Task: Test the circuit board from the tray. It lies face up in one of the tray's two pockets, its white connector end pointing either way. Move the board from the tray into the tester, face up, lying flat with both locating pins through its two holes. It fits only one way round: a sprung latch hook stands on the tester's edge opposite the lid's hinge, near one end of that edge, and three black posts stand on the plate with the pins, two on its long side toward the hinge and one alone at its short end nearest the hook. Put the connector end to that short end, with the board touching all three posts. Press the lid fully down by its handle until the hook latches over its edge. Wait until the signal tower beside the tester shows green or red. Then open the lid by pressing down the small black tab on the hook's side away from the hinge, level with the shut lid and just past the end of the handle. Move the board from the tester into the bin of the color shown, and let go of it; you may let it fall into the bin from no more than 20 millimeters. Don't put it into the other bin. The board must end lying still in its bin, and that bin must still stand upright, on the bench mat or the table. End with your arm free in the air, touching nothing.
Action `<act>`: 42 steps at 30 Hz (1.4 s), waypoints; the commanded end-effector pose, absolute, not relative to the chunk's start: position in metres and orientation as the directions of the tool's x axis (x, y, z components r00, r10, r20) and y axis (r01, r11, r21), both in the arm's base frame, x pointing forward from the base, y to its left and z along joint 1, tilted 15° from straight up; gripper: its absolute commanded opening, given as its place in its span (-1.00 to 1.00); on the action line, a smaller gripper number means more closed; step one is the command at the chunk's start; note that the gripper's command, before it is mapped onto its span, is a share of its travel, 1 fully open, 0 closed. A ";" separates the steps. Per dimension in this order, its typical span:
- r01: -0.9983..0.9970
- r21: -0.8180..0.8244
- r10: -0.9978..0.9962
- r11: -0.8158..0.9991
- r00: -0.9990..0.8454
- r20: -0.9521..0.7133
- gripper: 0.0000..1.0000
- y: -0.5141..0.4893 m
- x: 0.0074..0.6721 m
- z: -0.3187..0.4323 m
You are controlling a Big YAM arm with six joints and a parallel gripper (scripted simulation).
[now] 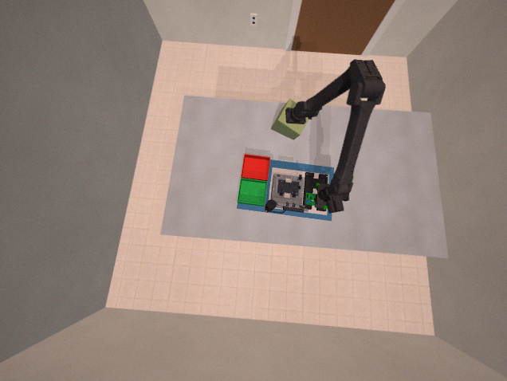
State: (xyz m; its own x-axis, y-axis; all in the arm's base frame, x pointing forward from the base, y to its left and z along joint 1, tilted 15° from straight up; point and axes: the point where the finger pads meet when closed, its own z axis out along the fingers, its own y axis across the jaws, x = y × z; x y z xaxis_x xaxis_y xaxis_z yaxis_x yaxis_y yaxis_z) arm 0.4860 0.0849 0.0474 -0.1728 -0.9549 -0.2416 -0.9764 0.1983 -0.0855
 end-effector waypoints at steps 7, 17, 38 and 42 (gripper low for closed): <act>-0.974 -0.105 -0.954 0.200 -0.168 -0.250 0.83 0.093 0.496 0.043; -0.975 -0.094 -0.954 0.200 -0.172 -0.246 0.83 0.096 0.494 0.024; -0.971 -0.131 -0.952 0.202 -0.163 -0.257 0.83 0.097 0.505 0.033; -0.971 -0.131 -0.952 0.202 -0.163 -0.257 0.83 0.097 0.505 0.033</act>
